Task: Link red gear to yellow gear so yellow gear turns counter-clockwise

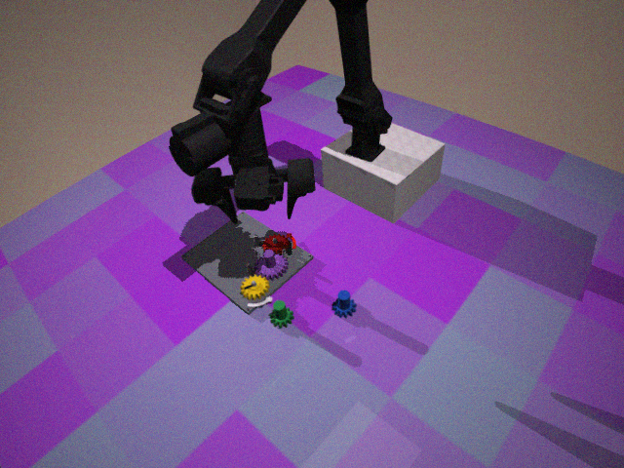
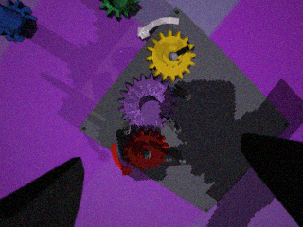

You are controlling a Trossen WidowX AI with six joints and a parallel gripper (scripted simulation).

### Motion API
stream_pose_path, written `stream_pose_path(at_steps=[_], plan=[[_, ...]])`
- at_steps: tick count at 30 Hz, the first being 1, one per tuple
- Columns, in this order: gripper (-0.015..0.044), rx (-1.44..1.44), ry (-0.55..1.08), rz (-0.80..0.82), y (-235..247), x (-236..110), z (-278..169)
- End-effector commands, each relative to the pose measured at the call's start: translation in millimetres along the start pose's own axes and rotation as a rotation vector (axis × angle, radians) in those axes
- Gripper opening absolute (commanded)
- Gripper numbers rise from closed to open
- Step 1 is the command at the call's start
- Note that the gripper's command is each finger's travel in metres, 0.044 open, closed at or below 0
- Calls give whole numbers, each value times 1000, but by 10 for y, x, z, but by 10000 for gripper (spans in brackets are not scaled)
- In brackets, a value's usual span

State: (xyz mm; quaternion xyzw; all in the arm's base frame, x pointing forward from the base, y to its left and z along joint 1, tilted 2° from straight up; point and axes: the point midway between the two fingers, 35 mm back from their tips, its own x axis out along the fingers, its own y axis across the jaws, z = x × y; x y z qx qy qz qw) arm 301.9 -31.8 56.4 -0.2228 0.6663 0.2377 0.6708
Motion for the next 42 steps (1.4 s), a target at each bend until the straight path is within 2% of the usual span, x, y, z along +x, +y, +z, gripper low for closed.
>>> stream_pose_path(at_steps=[1, 35, 38, 42], plan=[[440, -4, 1, 1, 2, -8, -3], [440, -4, 1, 1, 2, -8, -3], [440, -4, -1, 1, 159, -45, 157], [440, -4, -4, 4, 643, -145, 528]])
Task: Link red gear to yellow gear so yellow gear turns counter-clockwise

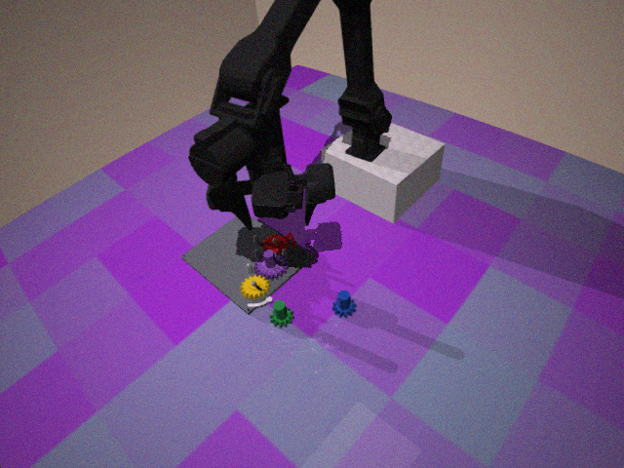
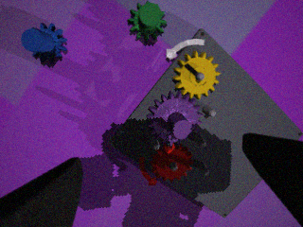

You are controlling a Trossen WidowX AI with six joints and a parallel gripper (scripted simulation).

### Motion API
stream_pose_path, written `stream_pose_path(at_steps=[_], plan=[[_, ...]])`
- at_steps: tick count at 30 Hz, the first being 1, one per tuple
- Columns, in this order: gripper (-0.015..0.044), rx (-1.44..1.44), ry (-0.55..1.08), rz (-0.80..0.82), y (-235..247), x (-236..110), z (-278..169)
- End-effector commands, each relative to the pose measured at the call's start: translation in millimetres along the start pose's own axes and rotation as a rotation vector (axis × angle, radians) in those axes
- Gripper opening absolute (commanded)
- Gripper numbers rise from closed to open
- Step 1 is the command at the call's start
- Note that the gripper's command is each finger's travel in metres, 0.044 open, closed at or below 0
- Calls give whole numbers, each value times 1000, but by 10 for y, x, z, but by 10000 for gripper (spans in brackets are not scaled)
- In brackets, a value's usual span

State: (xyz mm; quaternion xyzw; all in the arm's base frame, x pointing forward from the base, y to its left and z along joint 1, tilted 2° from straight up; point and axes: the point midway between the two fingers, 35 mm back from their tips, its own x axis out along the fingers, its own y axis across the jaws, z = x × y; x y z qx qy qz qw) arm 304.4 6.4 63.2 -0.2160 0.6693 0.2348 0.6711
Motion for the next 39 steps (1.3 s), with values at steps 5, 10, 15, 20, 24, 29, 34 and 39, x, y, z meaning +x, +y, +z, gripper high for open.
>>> stream_pose_path(at_steps=[5, 10, 15, 20, 24, 29, 34, 39], plan=[[440, -18, -9, 3, 1069, -206, 570], [440, -18, -10, 11, 1839, -332, 685], [440, -18, -9, 14, 2071, -369, 680], [440, -18, -9, 14, 2071, -369, 680], [440, -18, -9, 14, 2071, -369, 680], [440, -18, -9, 14, 2071, -369, 680], [440, -18, -9, 14, 2071, -369, 680], [440, -18, -9, 14, 2071, -369, 680]])
